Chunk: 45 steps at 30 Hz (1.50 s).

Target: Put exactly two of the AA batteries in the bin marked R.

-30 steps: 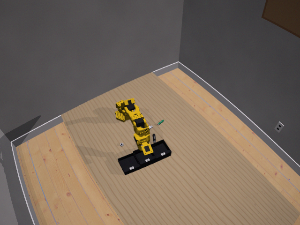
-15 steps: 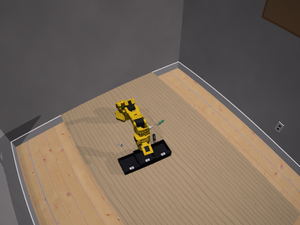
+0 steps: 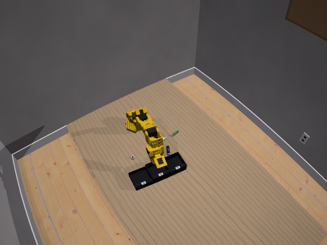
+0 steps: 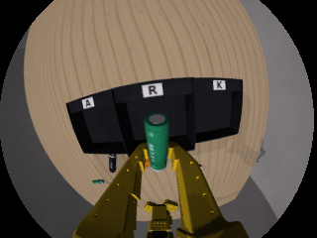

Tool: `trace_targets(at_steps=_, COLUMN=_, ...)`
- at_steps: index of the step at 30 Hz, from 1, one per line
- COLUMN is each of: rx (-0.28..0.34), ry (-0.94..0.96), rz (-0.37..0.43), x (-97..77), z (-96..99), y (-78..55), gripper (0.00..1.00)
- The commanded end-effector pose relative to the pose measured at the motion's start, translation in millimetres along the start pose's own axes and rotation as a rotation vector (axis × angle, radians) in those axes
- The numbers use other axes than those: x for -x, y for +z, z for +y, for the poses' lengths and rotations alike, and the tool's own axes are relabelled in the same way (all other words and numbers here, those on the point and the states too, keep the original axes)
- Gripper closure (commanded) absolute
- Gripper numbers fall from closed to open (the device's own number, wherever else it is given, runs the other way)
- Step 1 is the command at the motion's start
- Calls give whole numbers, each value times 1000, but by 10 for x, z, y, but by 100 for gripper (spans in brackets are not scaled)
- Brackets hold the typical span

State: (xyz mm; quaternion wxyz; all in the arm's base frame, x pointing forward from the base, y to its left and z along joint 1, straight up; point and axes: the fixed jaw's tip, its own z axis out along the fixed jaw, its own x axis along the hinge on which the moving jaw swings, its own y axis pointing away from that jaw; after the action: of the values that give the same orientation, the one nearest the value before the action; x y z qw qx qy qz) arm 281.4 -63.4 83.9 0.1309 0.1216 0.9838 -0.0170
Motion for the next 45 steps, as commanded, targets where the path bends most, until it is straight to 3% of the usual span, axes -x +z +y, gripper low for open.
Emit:
trace_targets(at_steps=1, rx=-1, ry=16, rz=-84, x=103, z=-20, y=-178, gripper=100)
trace_targets(at_steps=27, rx=-1, ry=16, rz=-56, x=41, z=-20, y=32, gripper=100)
trace_targets(at_steps=45, rx=-1, ry=16, rz=-55, x=31, z=-20, y=92, gripper=100)
